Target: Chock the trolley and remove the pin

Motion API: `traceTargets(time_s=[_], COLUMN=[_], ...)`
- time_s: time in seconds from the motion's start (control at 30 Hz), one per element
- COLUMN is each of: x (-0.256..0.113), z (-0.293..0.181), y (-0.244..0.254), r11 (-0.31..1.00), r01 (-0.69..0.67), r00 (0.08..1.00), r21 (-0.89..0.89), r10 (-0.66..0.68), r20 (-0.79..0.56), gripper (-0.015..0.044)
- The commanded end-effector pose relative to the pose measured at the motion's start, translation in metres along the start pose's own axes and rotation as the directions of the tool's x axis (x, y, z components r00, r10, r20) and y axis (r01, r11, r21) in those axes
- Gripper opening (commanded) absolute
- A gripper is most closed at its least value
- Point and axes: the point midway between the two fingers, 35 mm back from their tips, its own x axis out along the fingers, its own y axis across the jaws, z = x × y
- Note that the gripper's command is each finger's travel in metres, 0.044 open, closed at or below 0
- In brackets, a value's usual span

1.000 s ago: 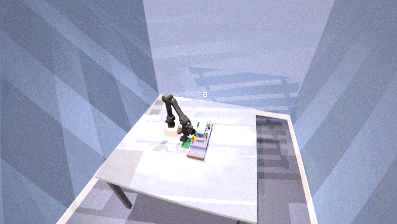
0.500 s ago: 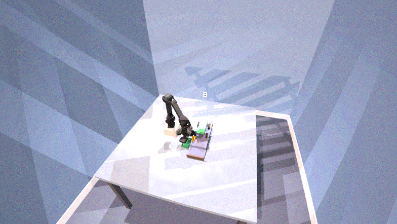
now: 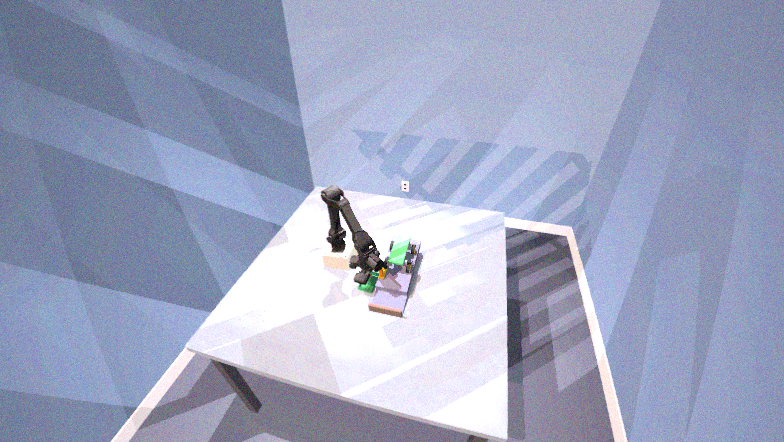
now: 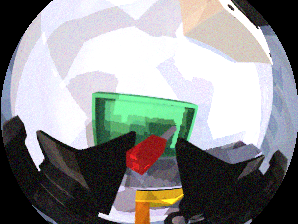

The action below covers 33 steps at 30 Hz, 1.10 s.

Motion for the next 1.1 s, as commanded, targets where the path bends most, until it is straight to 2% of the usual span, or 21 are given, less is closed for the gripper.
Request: traceTargets(time_s=[0.0,1.07], x=[0.001,0.009], z=[0.000,-0.001], y=[0.003,0.017], r11=[1.000,1.000], r01=[-0.003,-0.004], r00=[1.000,1.000], r21=[-0.004,-0.004], r10=[0.003,0.004], r20=[0.000,0.001], gripper=[0.0190,0.0190])
